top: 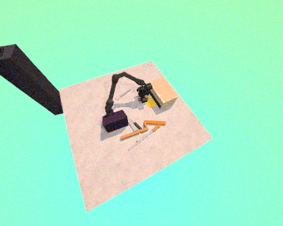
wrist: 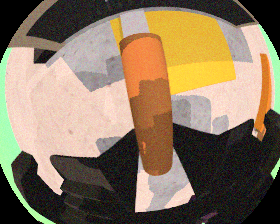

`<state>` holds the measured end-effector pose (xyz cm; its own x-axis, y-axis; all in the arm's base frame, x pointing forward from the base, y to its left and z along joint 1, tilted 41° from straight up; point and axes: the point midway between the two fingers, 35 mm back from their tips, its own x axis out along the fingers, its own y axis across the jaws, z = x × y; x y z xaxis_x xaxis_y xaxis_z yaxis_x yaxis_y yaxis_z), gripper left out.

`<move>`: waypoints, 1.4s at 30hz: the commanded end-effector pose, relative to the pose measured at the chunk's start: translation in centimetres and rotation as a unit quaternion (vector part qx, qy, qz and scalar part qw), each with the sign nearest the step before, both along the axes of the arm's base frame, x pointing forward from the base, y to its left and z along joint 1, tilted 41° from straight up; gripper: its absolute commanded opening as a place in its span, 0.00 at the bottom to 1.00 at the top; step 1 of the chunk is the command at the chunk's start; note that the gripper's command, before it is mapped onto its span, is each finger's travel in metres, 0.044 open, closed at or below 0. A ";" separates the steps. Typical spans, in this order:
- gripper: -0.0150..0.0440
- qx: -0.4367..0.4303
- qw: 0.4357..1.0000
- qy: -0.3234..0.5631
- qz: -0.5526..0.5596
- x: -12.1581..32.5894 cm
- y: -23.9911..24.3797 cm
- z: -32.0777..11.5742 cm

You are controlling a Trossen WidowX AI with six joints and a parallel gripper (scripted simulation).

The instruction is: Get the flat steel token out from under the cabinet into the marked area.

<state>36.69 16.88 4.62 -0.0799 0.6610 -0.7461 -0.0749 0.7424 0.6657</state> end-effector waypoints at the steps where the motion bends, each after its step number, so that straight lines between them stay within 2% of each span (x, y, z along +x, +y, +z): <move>1: 0.25 -0.003 1.000 0.001 -0.002 0.1 -0.6 -0.7; 23: 0.25 -0.004 1.000 0.001 -0.002 0.2 -1.7 -1.7; 42: 0.25 -0.004 1.000 0.001 -0.002 -1.5 -1.8 -1.6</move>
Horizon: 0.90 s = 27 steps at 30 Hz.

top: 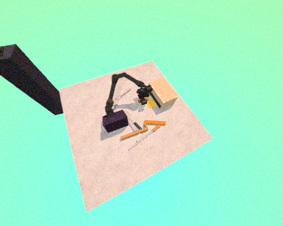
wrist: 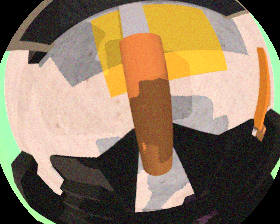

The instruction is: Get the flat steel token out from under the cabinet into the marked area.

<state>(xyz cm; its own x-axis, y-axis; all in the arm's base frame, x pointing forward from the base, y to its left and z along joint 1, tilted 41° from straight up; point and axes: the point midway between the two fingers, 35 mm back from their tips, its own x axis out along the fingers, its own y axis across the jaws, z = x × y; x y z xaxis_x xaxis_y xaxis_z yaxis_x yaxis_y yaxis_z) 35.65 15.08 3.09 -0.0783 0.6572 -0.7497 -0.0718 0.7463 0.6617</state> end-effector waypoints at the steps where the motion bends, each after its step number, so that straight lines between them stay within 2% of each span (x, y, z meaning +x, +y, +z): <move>1: 0.25 -0.001 1.000 0.001 0.000 -0.5 0.0 -0.1; 27: 0.25 -0.001 1.000 0.002 0.000 -3.1 -0.2 0.0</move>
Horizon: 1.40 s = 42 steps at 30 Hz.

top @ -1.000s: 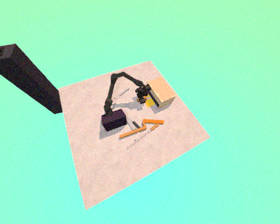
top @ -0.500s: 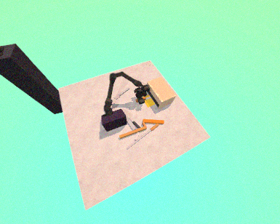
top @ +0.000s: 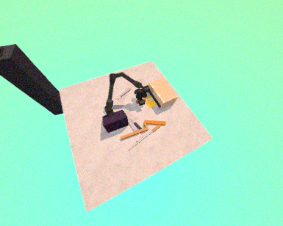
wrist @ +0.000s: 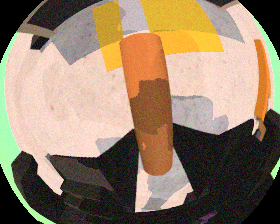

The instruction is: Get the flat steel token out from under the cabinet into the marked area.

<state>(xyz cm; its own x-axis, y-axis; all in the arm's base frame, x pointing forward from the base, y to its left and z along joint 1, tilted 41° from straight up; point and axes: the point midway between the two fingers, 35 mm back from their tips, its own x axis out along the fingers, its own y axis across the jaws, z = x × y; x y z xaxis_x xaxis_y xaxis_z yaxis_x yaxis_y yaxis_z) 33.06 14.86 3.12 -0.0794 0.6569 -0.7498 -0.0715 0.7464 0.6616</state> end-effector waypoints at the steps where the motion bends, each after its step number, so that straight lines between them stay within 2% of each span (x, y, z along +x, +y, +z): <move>1: 0.25 -0.001 1.000 0.001 0.000 -0.6 0.0 -0.1; 42: 0.25 -0.001 1.000 0.003 0.000 -4.9 -0.4 0.0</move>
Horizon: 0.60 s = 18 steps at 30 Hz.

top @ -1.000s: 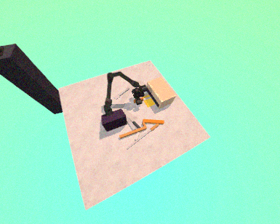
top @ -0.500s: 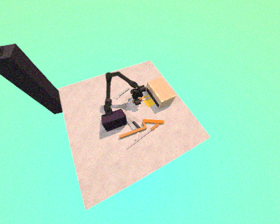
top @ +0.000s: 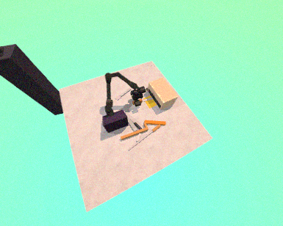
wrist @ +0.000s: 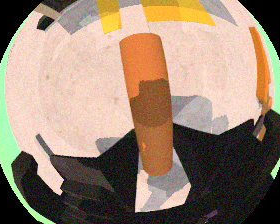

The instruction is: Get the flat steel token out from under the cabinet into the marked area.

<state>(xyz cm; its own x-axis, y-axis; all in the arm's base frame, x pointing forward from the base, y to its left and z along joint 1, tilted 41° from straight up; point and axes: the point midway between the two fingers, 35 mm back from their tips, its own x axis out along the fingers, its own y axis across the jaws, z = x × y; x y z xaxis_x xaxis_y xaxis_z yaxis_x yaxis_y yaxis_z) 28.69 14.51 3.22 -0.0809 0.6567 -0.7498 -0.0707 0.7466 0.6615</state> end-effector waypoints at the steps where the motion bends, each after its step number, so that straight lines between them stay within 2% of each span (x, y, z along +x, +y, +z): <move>1: 0.25 -0.001 1.000 0.002 -0.001 -0.7 0.0 -0.1; 18: 0.25 -0.001 1.000 0.003 -0.001 -2.6 -0.2 0.0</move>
<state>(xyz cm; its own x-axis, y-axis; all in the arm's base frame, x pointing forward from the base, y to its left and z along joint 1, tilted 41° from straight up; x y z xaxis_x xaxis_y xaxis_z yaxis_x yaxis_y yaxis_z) 26.70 14.35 3.28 -0.0814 0.6566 -0.7499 -0.0699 0.7468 0.6614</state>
